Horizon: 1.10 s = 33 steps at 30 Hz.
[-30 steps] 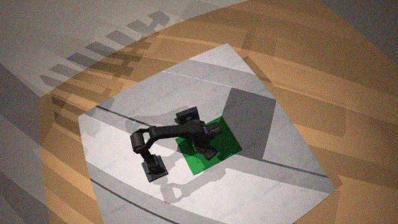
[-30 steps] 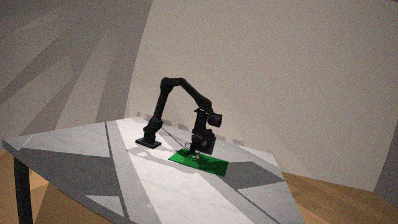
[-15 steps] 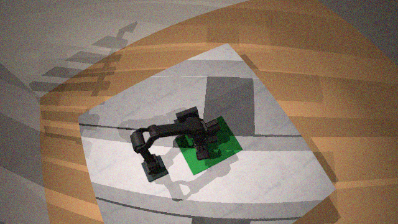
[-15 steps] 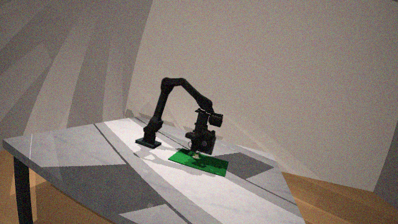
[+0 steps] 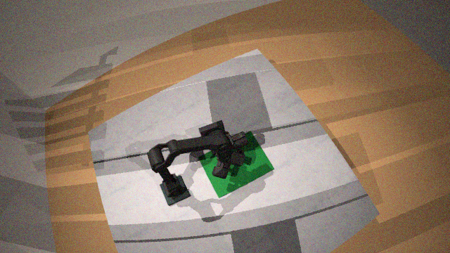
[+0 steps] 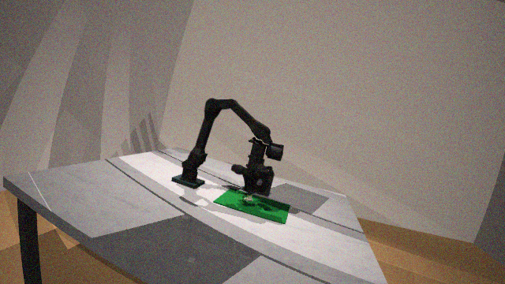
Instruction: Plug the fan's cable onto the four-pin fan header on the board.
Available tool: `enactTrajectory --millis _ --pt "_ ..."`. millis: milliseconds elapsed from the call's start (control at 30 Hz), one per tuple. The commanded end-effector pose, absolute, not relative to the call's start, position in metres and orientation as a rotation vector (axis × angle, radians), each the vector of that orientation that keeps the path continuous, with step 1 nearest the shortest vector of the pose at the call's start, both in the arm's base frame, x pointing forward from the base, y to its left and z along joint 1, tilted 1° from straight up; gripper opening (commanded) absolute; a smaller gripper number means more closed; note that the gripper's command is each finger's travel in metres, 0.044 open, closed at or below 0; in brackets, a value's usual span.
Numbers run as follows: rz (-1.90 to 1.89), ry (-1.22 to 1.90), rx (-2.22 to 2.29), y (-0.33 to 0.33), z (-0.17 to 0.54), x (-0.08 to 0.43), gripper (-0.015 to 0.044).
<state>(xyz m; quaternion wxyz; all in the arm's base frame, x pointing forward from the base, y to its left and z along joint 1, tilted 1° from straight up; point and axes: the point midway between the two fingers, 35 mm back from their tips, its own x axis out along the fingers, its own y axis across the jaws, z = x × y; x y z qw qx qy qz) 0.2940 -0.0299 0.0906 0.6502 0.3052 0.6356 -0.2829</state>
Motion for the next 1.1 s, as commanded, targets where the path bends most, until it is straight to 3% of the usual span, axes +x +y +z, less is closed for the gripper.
enactTrajectory --millis 0,1067 --pt "-0.77 1.398 0.82 -0.027 0.092 0.296 0.0" --pt "-1.573 0.89 1.644 -0.002 0.092 0.301 0.0"
